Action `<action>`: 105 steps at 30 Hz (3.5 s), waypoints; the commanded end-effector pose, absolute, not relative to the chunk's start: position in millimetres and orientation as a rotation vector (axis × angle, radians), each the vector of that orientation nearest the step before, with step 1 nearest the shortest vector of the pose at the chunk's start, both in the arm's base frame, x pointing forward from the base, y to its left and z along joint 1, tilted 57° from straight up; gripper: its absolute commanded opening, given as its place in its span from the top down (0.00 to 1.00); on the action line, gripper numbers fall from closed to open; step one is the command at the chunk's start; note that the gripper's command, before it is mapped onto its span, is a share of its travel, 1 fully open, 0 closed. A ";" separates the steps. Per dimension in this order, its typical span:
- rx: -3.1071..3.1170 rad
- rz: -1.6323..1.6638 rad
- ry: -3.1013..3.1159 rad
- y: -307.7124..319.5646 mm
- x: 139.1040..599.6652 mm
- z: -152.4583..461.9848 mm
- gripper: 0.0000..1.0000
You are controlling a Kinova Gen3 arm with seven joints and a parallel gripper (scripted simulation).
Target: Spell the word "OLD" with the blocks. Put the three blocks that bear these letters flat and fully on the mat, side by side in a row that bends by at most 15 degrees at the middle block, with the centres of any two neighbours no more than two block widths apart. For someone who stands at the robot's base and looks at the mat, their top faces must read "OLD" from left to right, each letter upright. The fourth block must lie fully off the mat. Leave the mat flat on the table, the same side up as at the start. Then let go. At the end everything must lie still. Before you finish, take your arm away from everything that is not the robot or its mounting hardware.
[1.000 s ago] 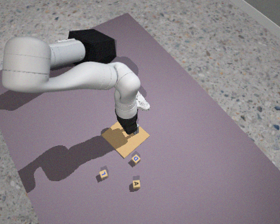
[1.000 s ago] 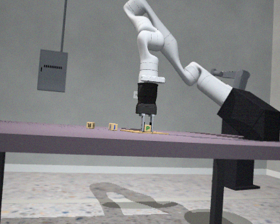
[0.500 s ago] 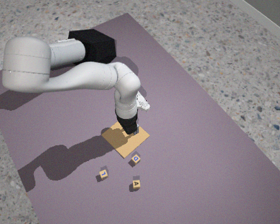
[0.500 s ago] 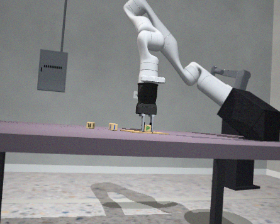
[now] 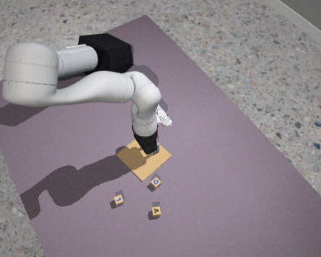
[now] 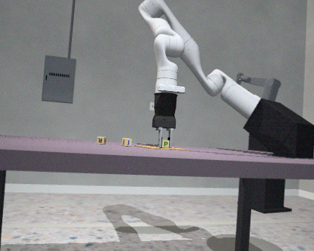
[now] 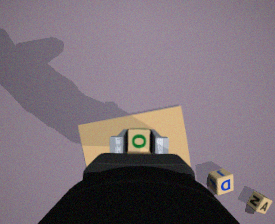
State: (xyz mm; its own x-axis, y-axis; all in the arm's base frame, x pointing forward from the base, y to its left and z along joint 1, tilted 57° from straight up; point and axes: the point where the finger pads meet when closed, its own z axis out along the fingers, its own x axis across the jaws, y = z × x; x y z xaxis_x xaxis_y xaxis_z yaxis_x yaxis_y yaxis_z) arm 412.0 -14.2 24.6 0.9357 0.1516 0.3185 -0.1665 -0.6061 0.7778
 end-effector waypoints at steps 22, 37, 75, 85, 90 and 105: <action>2.178 0.446 -0.009 -13.3 412.1 24.7 0.21; 2.178 0.446 -0.009 -10.7 411.1 26.5 0.21; 2.178 0.446 -0.009 56.9 384.0 73.5 0.00; 2.178 0.446 -0.009 56.9 384.0 73.5 0.00; 2.178 0.448 -0.014 56.7 384.4 74.0 0.00; 2.179 0.591 -0.273 46.2 401.9 98.6 0.00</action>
State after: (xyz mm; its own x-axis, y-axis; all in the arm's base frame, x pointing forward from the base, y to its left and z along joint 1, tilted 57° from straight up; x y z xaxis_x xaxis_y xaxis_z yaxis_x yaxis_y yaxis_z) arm 398.6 46.0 92.5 0.8797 0.0284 0.4747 -0.3577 -0.6183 0.6998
